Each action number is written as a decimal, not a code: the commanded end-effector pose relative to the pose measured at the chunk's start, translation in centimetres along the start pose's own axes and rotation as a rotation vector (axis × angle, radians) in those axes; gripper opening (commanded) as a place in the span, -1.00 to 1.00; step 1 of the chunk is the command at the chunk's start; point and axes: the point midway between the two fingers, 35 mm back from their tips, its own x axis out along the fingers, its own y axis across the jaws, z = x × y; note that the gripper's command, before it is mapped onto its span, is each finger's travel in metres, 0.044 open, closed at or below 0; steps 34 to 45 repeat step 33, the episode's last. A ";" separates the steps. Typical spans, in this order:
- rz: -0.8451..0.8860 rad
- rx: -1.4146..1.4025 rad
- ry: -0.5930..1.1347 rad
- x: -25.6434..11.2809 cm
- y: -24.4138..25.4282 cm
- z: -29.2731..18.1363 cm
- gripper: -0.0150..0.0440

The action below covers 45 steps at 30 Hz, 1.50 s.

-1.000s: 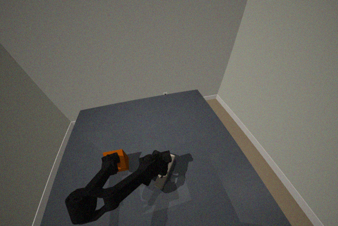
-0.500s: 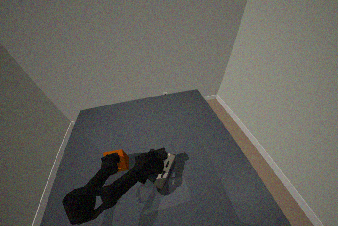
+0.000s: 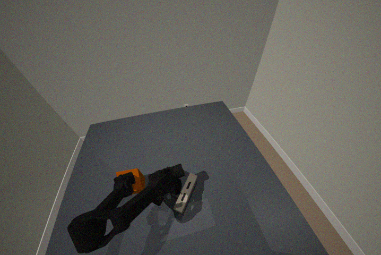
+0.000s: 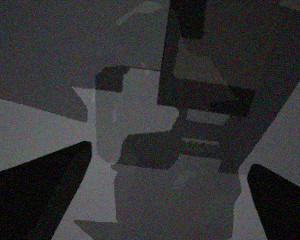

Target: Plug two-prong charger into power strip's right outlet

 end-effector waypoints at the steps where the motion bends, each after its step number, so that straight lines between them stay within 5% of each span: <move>1: -0.023 -0.006 -0.097 -1.2 -0.1 0.3 1.00; 10: 0.001 0.006 -0.576 -7.3 -0.1 1.3 1.00; 45: 0.002 0.007 -0.584 -7.4 -0.1 1.3 1.00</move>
